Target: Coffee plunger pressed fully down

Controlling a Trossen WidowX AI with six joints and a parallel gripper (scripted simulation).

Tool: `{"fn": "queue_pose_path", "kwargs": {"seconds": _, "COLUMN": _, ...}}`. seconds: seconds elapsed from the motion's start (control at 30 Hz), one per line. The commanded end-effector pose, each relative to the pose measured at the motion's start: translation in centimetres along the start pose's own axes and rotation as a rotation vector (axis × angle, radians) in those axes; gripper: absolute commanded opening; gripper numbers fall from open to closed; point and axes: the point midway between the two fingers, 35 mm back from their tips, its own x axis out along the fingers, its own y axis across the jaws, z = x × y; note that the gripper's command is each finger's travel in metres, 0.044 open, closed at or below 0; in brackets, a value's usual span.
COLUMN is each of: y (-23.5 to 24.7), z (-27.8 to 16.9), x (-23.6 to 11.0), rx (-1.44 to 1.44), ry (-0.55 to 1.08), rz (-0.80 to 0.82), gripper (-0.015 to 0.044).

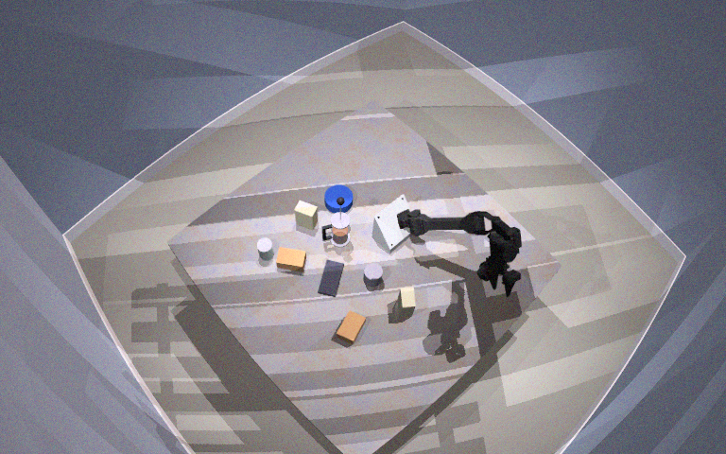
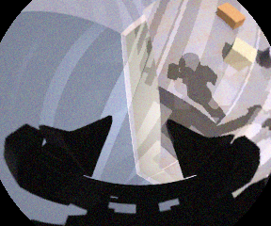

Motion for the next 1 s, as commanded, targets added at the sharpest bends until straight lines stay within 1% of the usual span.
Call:
{"fn": "queue_pose_path", "kwargs": {"seconds": 0.0, "y": 0.0, "z": 0.1, "x": 0.0, "rx": -0.001, "ry": -0.003, "rz": 0.000, "gripper": 0.0426}}
{"fn": "queue_pose_path", "kwargs": {"seconds": 0.03, "y": 0.0, "z": 0.4, "x": 0.0, "rx": -0.004, "ry": -0.009, "rz": 0.000, "gripper": 0.0440}}
{"fn": "queue_pose_path", "kwargs": {"seconds": 0.17, "y": -0.1, "z": 3.0, "x": -0.2, "rx": -0.031, "ry": -0.070, "rz": -0.005, "gripper": 0.0440}}
{"fn": "queue_pose_path", "kwargs": {"seconds": 0.4, "y": -1.4, "z": 11.1, "x": -1.8, "rx": -0.049, "ry": -0.288, "rz": -0.038, "gripper": 0.0440}}
{"fn": "queue_pose_path", "kwargs": {"seconds": 0.57, "y": -3.0, "z": 17.7, "x": -4.4, "rx": -0.085, "ry": -0.467, "rz": -0.094, "gripper": 0.0440}}
{"fn": "queue_pose_path", "kwargs": {"seconds": 0.63, "y": -3.5, "z": 19.1, "x": -5.3, "rx": -0.128, "ry": -0.517, "rz": -0.120, "gripper": 0.0440}}
{"fn": "queue_pose_path", "kwargs": {"seconds": 0.8, "y": -4.2, "z": 20.7, "x": -6.5, "rx": -0.120, "ry": -0.577, "rz": -0.139, "gripper": 0.0440}}
{"fn": "queue_pose_path", "kwargs": {"seconds": 0.97, "y": -5.7, "z": 23.7, "x": -9.1, "rx": -0.155, "ry": -0.667, "rz": -0.187, "gripper": 0.0440}}
